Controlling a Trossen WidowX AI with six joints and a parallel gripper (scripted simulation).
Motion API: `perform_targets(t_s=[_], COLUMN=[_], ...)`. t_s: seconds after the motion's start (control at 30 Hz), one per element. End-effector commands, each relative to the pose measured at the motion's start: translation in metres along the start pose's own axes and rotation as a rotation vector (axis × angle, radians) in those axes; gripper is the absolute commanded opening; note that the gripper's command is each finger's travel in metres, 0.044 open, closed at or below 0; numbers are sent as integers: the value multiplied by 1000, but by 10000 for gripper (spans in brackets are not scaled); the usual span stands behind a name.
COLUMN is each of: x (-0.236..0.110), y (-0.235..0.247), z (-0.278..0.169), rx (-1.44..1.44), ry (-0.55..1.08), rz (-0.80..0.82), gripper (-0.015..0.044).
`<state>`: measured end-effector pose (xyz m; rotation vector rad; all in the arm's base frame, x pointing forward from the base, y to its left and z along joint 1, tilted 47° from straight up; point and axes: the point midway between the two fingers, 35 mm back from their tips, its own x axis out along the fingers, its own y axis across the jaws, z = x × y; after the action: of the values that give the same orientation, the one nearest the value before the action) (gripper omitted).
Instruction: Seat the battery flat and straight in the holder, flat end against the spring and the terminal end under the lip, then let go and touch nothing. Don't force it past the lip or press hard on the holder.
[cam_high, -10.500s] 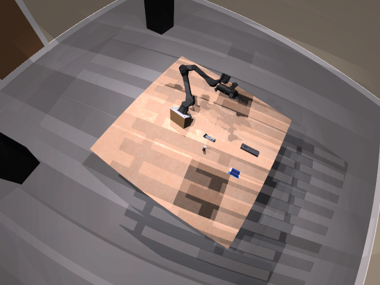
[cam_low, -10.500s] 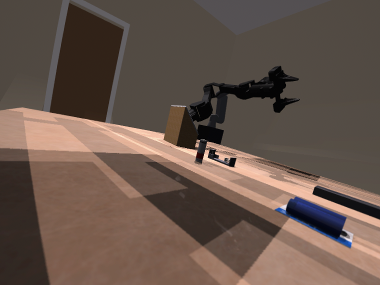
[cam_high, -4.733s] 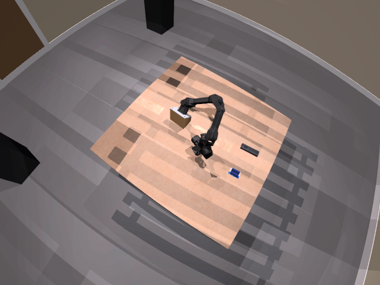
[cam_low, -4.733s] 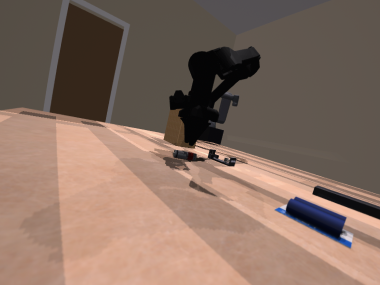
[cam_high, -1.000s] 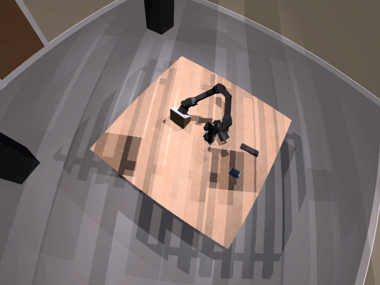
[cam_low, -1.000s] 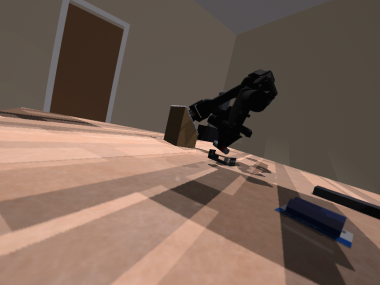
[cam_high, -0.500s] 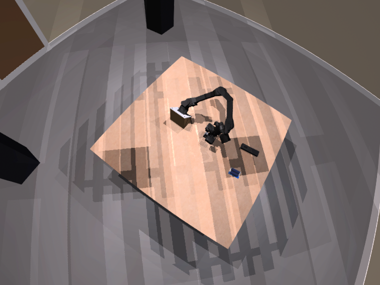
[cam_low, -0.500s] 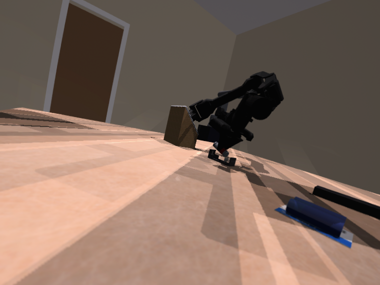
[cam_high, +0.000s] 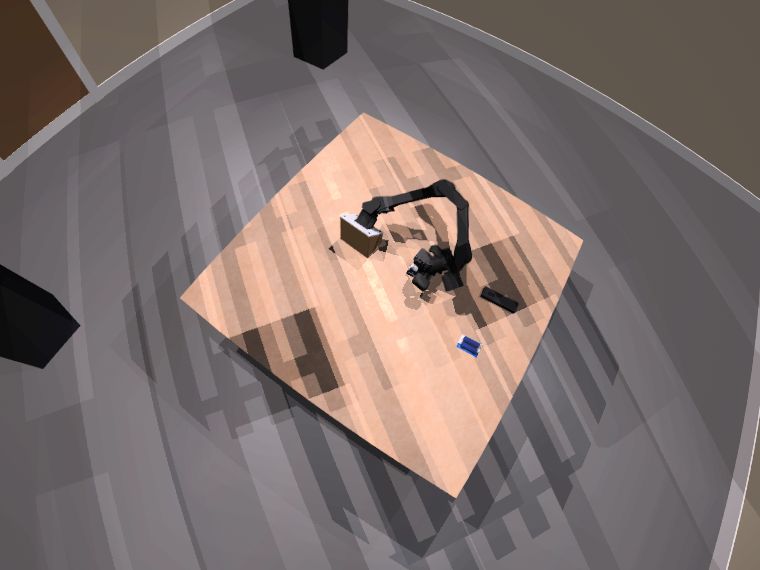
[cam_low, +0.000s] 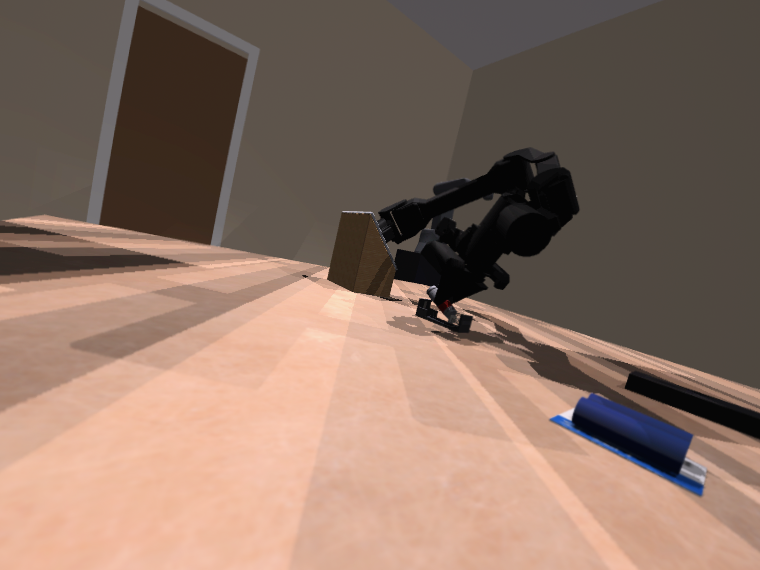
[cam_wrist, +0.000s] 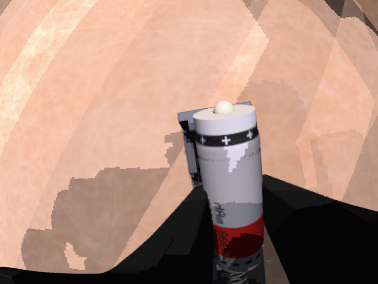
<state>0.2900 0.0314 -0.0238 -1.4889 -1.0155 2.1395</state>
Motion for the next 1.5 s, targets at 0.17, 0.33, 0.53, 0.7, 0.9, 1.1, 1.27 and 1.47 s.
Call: perform_targets(t_s=[0.17, 0.33, 0.53, 0.7, 0.9, 1.1, 1.27, 1.47], x=[4, 3, 1, 0, -1, -3, -4, -5], y=[2, 1, 1, 1, 1, 1, 1, 1], z=[-2, -6, -10, -13, -16, -20, -22, -24], rx=[-1, -1, -2, -3, -3, -4, -4, -4], ry=[-48, -48, -49, -50, -51, -53, -55, -56], rz=[-2, -1, 0, 1, 2, 2, 2, 2], gripper=[67, 67, 67, 67, 67, 67, 67, 67])
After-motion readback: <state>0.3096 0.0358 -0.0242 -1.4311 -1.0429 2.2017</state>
